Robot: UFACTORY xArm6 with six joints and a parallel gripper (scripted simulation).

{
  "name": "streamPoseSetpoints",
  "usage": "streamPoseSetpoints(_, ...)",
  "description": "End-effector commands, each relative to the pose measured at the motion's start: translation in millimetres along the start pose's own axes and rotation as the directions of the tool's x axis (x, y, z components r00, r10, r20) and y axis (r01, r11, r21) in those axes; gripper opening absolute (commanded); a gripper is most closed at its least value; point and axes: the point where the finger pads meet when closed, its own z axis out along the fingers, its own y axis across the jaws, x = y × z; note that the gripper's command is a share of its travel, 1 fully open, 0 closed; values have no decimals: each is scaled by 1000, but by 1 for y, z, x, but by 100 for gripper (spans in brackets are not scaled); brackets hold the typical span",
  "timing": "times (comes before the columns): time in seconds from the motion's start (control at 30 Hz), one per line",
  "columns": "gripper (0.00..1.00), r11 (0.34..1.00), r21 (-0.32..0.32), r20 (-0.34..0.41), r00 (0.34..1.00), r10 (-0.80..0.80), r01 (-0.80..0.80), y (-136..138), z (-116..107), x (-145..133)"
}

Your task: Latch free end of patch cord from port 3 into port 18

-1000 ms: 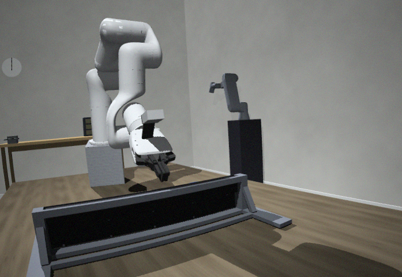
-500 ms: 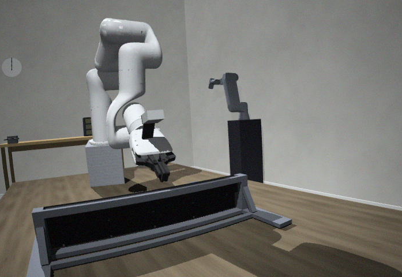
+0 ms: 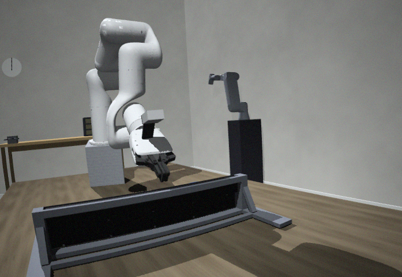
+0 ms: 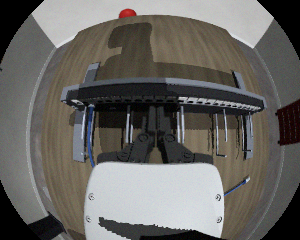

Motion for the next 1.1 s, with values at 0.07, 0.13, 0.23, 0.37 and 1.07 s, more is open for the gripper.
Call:
streamPoseSetpoints(0.07,0,1000,0,-3,1000,0,0,0,0,2)
streamPoseSetpoints(0.13,0,1000,0,-3,1000,0,0,0,0,2)
streamPoseSetpoints(0.23,0,1000,0,-3,1000,0,0,0,0,2)
streamPoseSetpoints(0.37,0,1000,0,-3,1000,0,0,0,0,2)
streamPoseSetpoints(1.07,0,1000,0,-3,1000,0,0,0,-76,1)
